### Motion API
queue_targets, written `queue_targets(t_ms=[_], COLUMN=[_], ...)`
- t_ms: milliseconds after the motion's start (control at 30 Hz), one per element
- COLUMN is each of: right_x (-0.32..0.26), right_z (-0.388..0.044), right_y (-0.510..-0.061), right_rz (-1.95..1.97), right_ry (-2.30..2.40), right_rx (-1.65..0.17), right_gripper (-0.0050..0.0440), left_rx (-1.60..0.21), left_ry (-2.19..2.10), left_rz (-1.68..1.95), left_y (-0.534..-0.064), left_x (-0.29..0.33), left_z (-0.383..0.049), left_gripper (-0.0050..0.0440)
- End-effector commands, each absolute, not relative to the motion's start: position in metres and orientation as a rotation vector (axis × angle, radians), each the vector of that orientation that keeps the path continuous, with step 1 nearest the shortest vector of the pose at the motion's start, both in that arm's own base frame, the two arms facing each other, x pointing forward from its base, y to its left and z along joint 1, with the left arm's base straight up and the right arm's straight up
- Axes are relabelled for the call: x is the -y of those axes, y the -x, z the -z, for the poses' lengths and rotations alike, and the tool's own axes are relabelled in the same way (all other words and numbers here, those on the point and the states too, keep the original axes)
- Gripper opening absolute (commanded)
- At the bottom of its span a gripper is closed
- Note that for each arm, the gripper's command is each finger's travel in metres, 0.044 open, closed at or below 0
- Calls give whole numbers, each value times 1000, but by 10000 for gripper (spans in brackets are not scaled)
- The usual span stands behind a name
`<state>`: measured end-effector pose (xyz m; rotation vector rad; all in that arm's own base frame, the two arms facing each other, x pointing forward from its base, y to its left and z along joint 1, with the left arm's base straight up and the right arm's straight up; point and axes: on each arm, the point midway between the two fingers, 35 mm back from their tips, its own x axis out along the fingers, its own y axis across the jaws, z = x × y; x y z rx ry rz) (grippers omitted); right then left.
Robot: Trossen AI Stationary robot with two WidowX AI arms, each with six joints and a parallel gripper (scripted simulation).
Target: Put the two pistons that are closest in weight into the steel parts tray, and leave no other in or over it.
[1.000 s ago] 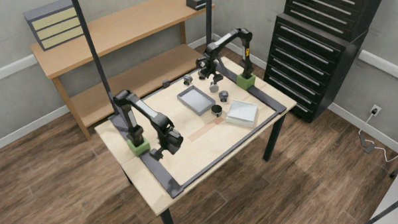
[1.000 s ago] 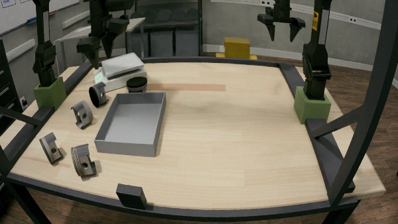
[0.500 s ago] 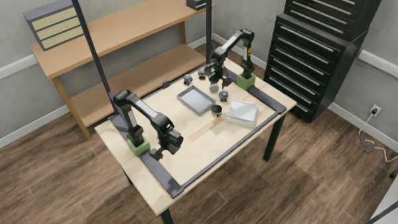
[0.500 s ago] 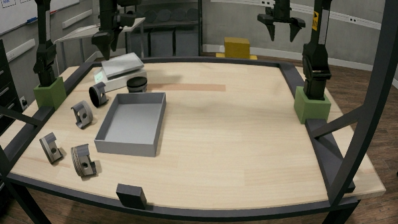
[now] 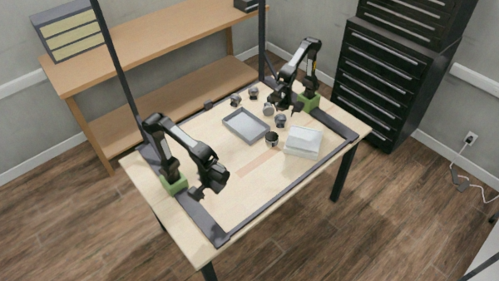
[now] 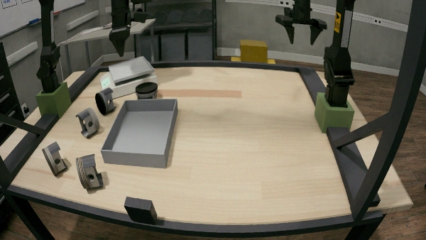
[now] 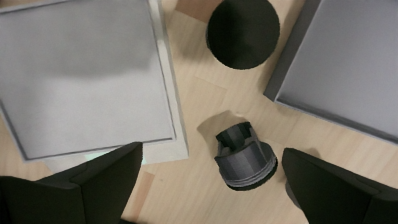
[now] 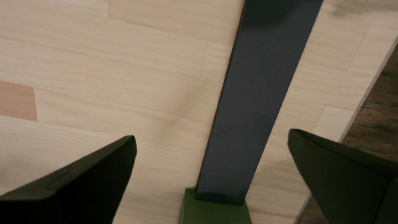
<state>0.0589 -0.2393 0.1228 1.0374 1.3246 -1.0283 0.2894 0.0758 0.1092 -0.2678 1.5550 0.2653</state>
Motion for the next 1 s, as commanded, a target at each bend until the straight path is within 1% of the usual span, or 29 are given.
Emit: queue_targets(t_ms=[0, 100, 367, 467, 567, 733, 800, 967], right_x=[244, 244, 244, 244, 244, 244, 244, 244], right_z=[-131, -131, -131, -131, -131, -131, -131, -131], right_y=[-61, -61, -61, -61, -61, -61, -61, -61], right_rz=[1034, 1034, 1034, 1034, 1034, 1034, 1034, 1034], right_ry=[-1013, -1013, -1013, -1013, -1013, -1013, -1013, -1013], right_rx=[-1299, -1299, -1299, -1299, -1299, -1299, -1299, -1299], right_gripper=[400, 400, 400, 400, 400, 400, 400, 400], left_rx=[-1516, -1516, -1495, -1499, -1482, -1486, -1486, -1505], left_ry=[331, 324, 457, 452, 522, 515, 512, 427], left_rz=[-331, -328, -462, -457, -524, -522, -522, -430], left_y=[-283, -277, -257, -255, -245, -230, -230, -229], left_x=[-92, -106, -140, -145, -156, -176, -179, -155], left_z=[-117, -116, -115, -115, -115, -114, -114, -114], left_gripper=[378, 378, 378, 378, 378, 378, 378, 378])
